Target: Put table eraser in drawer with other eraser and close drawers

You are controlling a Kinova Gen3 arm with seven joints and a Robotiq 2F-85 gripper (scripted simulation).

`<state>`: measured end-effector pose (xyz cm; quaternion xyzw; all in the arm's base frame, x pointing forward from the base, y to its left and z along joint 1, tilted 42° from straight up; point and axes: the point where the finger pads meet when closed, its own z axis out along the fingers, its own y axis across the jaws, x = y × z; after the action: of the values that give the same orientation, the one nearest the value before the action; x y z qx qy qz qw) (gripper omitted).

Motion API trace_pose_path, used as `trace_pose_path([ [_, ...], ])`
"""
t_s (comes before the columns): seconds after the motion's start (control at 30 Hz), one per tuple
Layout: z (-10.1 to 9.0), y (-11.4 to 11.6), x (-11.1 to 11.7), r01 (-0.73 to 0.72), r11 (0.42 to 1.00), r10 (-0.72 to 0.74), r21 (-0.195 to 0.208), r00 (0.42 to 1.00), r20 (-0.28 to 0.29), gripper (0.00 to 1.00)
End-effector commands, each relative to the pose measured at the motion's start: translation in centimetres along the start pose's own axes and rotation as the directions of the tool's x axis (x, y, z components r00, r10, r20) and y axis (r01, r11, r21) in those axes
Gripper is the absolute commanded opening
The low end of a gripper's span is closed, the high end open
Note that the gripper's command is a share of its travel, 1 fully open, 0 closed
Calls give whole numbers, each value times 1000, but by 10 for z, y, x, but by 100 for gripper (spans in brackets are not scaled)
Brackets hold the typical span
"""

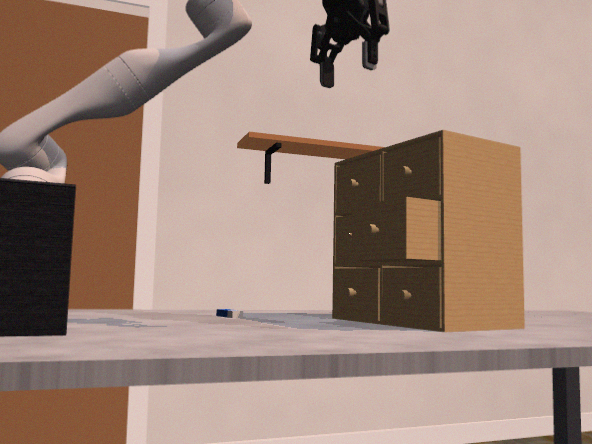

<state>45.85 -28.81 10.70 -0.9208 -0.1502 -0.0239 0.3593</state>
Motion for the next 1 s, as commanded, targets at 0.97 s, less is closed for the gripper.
trace_pose_path([
  [0.97, -16, -2, -15, -115, 993, 115, -5, 993, 12, 100],
])
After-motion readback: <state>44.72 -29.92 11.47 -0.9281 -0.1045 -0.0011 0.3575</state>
